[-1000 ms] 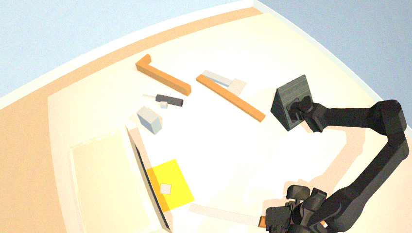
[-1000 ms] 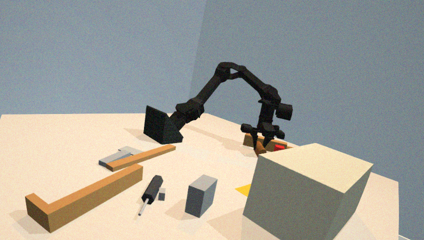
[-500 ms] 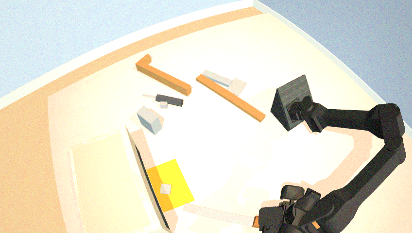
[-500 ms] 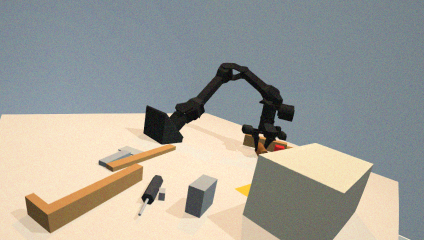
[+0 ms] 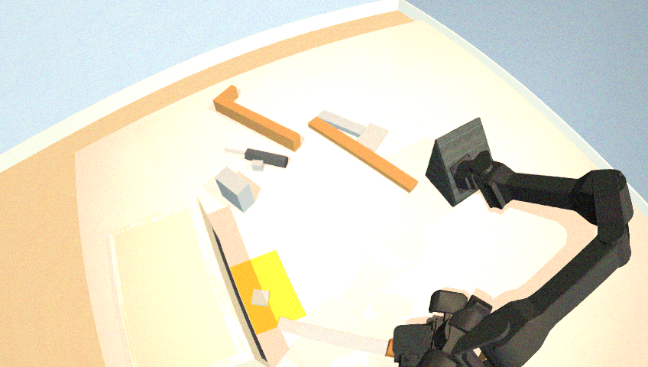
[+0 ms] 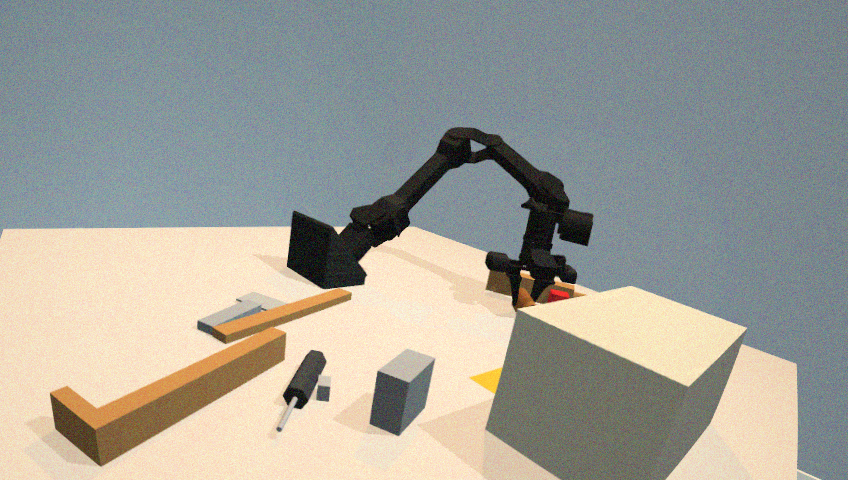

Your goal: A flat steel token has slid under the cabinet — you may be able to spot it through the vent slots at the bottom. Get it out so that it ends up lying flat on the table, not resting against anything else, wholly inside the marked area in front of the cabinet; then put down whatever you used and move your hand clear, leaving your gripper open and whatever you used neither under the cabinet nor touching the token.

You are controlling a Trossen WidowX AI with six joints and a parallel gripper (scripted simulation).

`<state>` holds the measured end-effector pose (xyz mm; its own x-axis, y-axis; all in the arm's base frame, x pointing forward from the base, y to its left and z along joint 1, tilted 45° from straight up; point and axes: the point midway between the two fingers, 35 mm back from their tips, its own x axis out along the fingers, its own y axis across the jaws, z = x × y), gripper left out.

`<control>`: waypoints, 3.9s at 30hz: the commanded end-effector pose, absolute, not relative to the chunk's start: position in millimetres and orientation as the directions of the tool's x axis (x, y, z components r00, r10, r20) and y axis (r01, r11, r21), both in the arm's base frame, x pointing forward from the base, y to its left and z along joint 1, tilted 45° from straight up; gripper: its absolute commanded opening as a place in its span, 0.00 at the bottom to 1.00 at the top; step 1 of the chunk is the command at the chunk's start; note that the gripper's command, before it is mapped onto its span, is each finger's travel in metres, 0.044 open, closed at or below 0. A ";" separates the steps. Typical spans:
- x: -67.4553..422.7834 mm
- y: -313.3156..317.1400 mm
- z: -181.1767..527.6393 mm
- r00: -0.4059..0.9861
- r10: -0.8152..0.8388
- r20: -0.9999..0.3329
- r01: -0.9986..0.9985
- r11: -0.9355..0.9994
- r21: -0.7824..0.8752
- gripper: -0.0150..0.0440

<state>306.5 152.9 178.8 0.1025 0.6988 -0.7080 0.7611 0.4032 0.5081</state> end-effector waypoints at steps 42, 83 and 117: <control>324.7 138.4 166.1 0.107 0.698 -0.708 0.758 0.403 0.512 0.71; 340.5 125.6 153.8 0.108 0.697 -0.709 0.756 0.406 0.514 0.25; 373.8 94.7 128.5 0.108 0.695 -0.711 0.755 0.408 0.514 0.25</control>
